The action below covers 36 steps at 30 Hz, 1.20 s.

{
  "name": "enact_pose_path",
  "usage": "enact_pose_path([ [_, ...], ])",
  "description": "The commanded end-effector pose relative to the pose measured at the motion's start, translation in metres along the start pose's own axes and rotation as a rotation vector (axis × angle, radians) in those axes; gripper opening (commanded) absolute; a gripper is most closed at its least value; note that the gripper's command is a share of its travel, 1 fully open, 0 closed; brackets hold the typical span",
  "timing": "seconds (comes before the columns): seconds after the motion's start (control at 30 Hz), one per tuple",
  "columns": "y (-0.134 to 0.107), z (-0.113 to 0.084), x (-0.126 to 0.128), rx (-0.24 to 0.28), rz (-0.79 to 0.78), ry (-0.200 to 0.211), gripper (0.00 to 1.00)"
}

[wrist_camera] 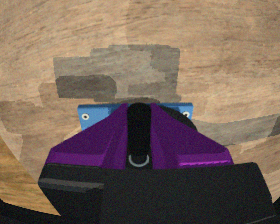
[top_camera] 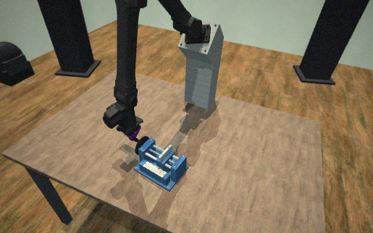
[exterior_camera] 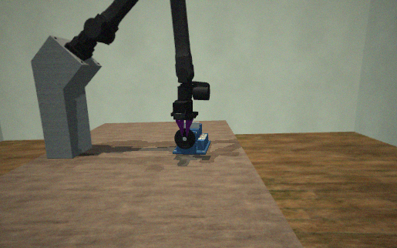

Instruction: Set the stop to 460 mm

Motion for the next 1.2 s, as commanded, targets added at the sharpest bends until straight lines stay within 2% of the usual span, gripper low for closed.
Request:
enact_pose_path([
  [0.0, 0.005, -0.028, 0.02, -0.011, 0.0, 0.074, 0.06],
  [0.03, 0.004, -0.028, 0.018, -0.009, 0.001, 0.062, 0.06],
  [0.27, 0.005, -0.026, 0.011, -0.012, 0.001, 0.074, 0.06],
  [0.53, 0.004, -0.017, -0.025, -0.014, -0.004, 0.072, 0.06],
  [0.6, 0.003, -0.017, -0.031, -0.01, -0.002, 0.048, 0.06],
  [0.7, 0.002, -0.016, -0.031, -0.009, -0.002, 0.048, 0.06],
  [0.77, 0.002, -0.015, -0.029, -0.011, -0.005, 0.067, 0.06],
  [0.83, 0.002, -0.015, -0.029, -0.011, -0.005, 0.067, 0.06],
  [0.87, 0.002, -0.014, -0.034, -0.008, -0.002, 0.048, 0.06],
  [0.93, 0.001, -0.009, -0.034, -0.01, -0.004, 0.064, 0.06],
  [1.03, 0.0, 0.004, -0.052, -0.004, 0.001, 0.019, 0.06],
  [1.17, -0.001, 0.005, -0.055, -0.002, 0.002, 0.013, 0.06],
])
Point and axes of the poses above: the point where the finger pads meet when closed, its own z axis out along the fingers, its own x axis across the jaws, y = z × x, the point moved 4 cm from there along -z, back along the fingers, and after that the axes turned 4 degrees about -z, right-handed, at the moved point
